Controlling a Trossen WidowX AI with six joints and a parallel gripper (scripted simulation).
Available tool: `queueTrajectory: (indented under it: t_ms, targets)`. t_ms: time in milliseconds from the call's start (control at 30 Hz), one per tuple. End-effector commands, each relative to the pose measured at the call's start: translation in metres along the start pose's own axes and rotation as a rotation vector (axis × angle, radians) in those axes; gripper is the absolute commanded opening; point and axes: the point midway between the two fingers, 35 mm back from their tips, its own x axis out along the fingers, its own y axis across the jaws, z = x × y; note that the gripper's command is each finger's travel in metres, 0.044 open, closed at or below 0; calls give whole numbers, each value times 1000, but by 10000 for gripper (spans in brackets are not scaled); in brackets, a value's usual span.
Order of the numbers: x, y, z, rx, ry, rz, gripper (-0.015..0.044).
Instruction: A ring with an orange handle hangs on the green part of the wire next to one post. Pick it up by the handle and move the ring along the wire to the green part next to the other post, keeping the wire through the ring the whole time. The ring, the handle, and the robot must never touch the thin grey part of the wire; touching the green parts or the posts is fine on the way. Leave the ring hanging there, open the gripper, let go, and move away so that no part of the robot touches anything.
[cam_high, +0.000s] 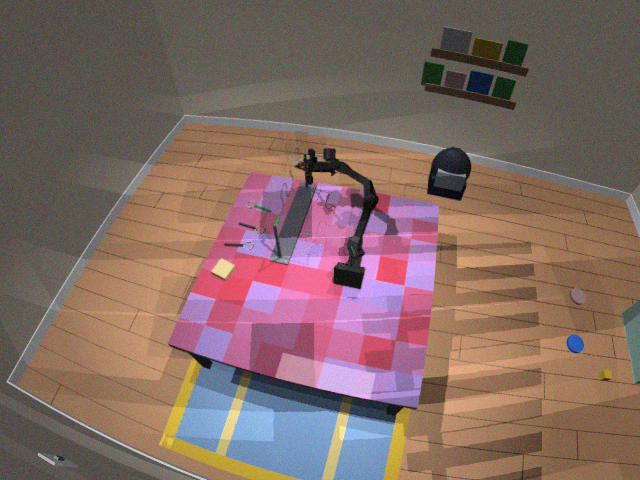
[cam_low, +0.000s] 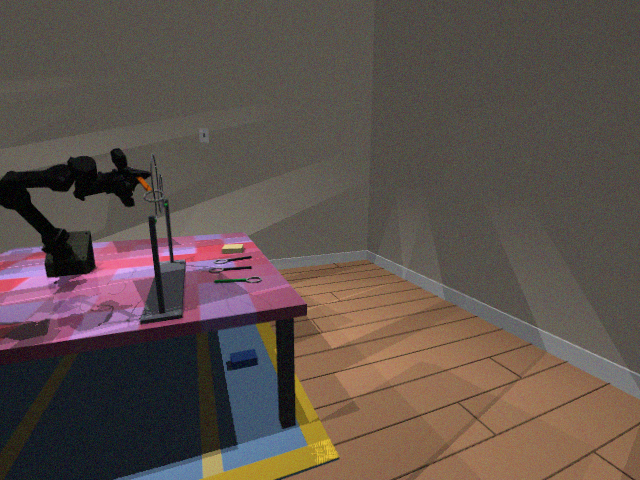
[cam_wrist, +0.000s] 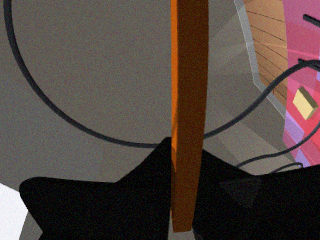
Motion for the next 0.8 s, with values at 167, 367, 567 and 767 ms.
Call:
queueTrajectory:
  t_ms: [167,367,567,767]
  targets:
    - [-1,5,0,-30,0,-12,-150]
    - [-1,5,0,-84,-2,-39,-150]
    - [-1,3,0,-146,-3,-70,-150]
    - [-1,0,1,-212,-5,-102,-150]
